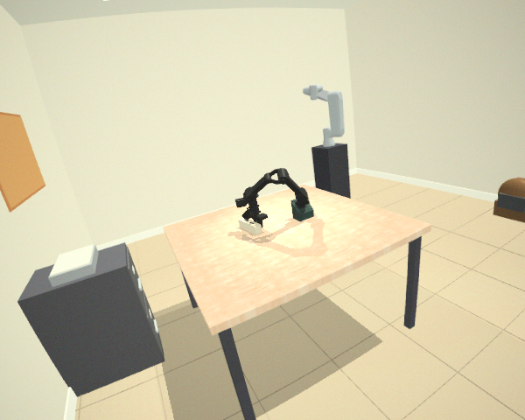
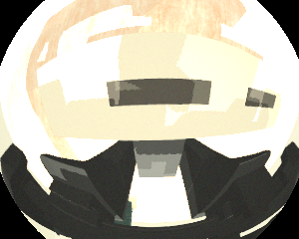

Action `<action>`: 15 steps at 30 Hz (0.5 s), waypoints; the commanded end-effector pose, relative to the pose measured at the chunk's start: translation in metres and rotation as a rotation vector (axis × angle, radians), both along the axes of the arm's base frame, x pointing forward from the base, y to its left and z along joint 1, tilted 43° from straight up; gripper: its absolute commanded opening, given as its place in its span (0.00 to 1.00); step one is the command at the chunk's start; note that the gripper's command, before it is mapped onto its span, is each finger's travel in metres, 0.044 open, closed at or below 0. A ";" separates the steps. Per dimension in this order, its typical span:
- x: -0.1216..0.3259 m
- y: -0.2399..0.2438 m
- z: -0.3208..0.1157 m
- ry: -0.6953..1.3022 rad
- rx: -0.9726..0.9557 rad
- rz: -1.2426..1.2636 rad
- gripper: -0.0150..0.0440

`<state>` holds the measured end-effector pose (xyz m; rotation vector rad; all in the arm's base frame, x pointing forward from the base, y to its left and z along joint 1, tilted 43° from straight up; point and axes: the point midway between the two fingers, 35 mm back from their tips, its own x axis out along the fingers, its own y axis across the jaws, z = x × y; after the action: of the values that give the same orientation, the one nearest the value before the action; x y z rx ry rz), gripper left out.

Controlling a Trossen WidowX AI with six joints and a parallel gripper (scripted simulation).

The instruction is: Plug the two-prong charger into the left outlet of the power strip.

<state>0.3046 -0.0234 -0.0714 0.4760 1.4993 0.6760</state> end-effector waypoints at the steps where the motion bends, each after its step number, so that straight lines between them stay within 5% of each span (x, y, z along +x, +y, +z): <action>1: 0.009 0.003 0.000 -0.037 0.000 0.005 0.25; 15: 0.008 0.002 0.001 -0.037 0.000 0.005 0.25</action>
<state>0.3048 -0.0234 -0.0710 0.4743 1.4975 0.6756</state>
